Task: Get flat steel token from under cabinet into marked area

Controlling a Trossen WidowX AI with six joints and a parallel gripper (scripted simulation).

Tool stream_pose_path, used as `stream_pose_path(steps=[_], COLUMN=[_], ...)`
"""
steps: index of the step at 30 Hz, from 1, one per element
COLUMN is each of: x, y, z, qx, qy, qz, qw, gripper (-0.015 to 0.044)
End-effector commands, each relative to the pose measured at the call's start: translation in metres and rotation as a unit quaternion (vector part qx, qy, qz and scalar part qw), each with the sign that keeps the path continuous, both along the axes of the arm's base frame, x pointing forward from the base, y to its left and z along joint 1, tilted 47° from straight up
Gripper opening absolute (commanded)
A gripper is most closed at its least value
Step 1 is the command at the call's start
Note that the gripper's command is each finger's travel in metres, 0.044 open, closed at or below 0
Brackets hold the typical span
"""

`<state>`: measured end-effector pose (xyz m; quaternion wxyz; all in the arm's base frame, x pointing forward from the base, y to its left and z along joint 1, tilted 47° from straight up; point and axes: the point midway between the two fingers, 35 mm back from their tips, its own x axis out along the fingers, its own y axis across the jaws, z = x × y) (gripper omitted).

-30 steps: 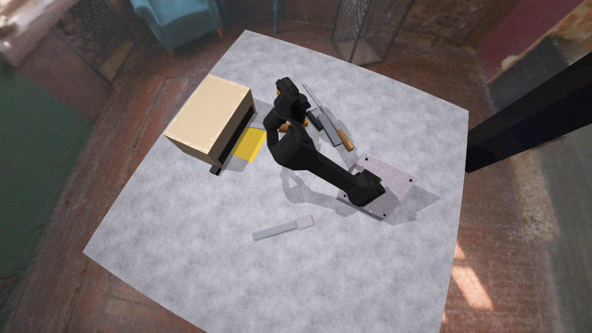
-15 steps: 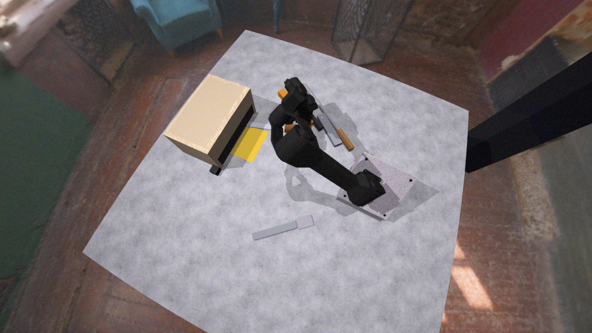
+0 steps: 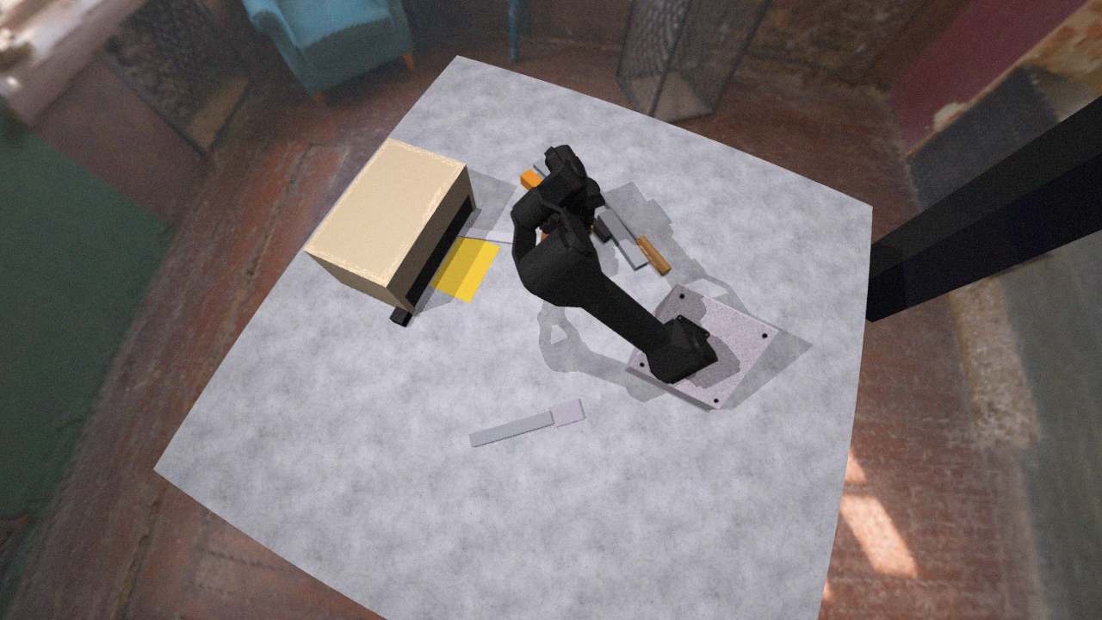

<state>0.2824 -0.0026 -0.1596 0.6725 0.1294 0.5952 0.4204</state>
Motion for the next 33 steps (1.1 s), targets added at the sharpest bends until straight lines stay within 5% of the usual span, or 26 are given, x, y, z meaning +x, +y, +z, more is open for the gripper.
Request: stream_pose_path(steps=[1, 33], x=[-0.013, -0.033], y=[-0.004, -0.005], z=[-0.004, 0.001], qx=[0.000, 0.000], qy=[0.009, 0.009], qz=[-0.003, -0.004], qw=[1.000, 1.000], gripper=[0.0000, 0.0000])
